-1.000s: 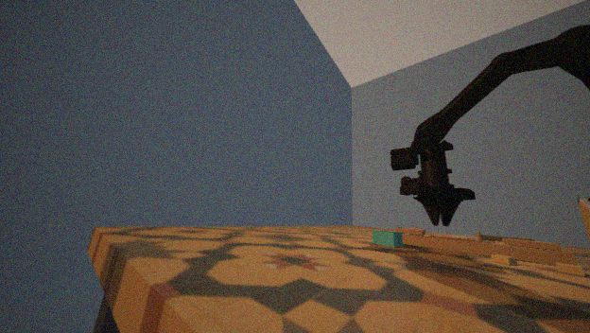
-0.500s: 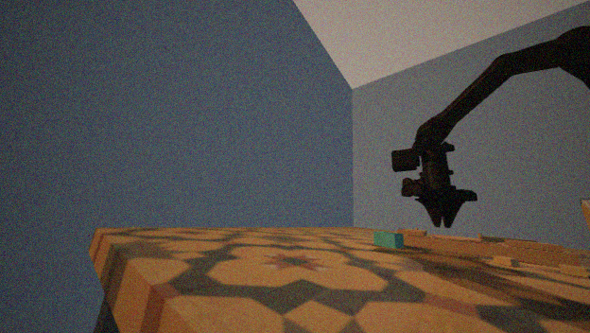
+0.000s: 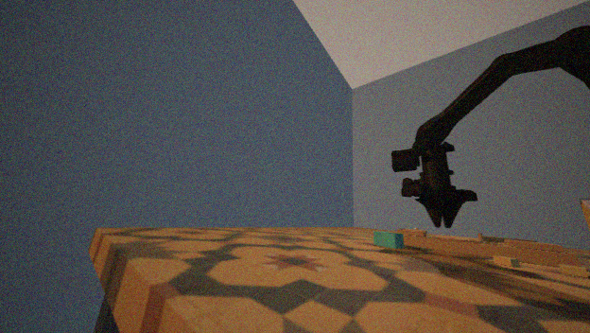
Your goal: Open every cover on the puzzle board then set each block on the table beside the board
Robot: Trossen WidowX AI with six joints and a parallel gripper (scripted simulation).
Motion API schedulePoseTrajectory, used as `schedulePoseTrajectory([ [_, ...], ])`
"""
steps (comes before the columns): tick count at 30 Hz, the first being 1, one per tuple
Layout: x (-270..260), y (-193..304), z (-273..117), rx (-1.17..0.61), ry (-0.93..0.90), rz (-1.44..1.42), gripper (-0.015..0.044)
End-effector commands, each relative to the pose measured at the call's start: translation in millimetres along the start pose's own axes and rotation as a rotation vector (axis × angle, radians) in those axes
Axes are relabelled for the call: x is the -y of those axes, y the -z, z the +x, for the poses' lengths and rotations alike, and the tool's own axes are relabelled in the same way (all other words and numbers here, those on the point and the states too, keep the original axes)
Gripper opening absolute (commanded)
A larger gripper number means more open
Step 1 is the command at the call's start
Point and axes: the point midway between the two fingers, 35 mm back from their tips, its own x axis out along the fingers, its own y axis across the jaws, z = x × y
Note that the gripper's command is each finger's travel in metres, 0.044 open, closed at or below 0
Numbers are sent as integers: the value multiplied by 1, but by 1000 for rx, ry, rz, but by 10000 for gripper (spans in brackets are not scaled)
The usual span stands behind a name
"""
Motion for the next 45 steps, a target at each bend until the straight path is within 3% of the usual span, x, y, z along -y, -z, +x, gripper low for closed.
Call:
schedulePoseTrajectory([
  [1, 0, 0, 1, -3, -2, 4, 144],
  [45, 0, 0, 33, -4, -3, 4, 144],
])
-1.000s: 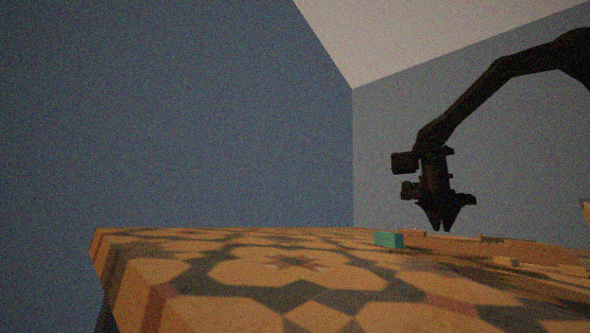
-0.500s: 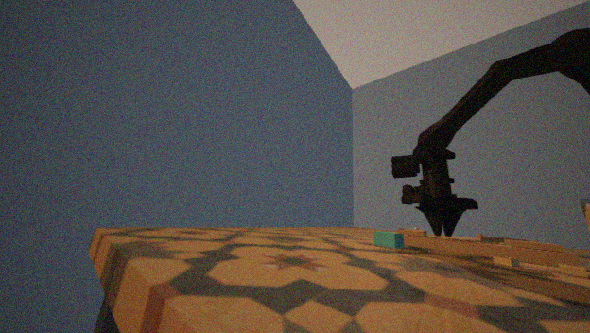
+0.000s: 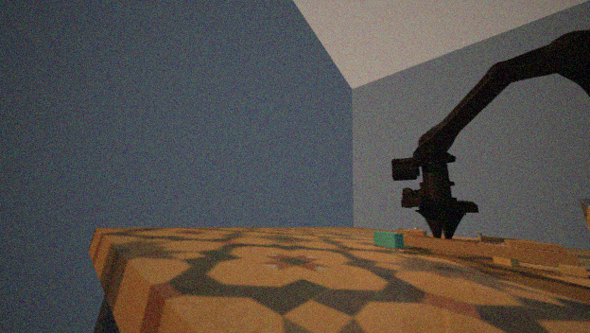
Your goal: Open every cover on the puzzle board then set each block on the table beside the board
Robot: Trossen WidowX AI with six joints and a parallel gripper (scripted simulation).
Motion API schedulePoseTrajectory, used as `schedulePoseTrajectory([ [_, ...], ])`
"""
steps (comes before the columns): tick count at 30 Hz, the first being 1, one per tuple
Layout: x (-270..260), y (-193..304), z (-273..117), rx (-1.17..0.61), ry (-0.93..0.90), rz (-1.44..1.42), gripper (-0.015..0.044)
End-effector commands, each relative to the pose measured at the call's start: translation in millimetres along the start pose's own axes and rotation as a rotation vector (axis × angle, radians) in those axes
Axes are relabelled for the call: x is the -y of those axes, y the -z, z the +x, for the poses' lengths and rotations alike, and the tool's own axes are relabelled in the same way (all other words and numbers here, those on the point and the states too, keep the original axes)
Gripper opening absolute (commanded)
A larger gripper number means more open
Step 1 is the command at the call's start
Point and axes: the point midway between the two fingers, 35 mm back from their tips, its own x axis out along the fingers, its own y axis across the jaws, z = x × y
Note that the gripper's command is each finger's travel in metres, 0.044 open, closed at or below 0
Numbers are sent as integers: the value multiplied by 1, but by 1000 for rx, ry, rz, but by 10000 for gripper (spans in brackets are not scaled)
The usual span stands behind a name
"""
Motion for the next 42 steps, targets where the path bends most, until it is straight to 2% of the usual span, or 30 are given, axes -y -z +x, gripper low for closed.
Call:
schedulePoseTrajectory([
  [1, 2, 2, 4, -8, 2, 8, 144],
  [13, 0, 1, 2, -2, 1, 0, 80],
  [42, 1, 0, -31, -4, 3, 6, 80],
])
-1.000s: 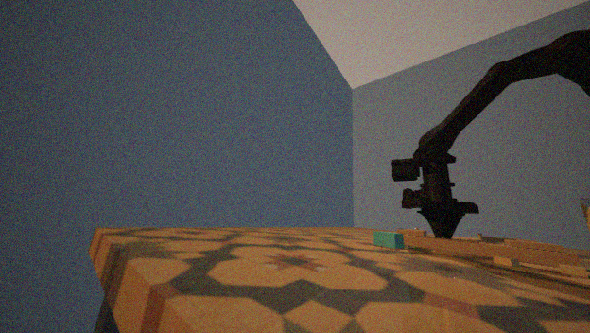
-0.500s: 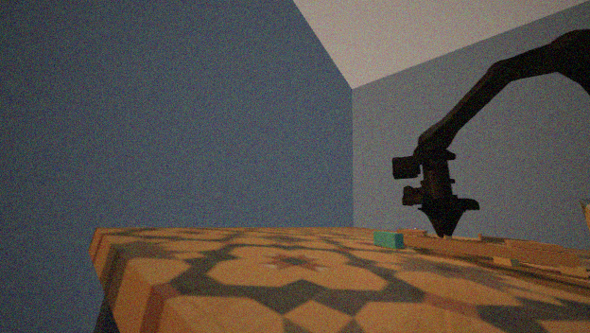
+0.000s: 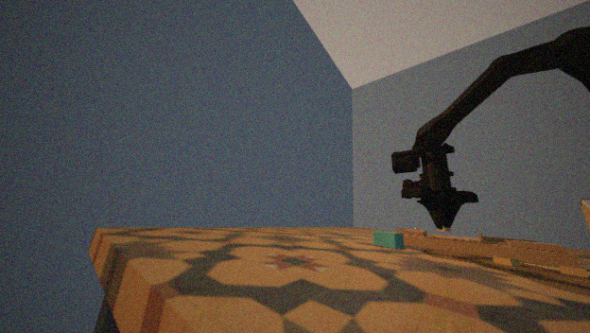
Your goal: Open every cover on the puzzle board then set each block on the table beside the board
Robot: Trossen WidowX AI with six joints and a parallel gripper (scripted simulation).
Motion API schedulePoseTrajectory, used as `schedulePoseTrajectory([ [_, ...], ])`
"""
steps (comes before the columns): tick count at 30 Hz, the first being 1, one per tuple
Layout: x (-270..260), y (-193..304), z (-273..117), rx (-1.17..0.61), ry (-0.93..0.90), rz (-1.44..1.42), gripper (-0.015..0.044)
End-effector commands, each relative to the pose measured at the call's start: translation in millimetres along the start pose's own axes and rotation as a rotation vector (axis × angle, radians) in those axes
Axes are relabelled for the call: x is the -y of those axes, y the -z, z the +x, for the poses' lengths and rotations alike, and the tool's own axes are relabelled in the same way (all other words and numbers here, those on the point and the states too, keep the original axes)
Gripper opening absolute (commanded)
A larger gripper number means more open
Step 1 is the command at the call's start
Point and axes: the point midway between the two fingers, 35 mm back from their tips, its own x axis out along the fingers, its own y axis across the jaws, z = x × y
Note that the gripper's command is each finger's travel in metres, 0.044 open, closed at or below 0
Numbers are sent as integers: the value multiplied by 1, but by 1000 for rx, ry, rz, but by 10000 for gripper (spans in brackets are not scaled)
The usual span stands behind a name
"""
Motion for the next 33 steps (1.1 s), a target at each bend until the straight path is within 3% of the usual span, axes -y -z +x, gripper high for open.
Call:
schedulePoseTrajectory([
  [1, -2, -1, -7, 7, -1, -8, 80],
  [33, 3, -4, -67, 10, 3, -5, 80],
])
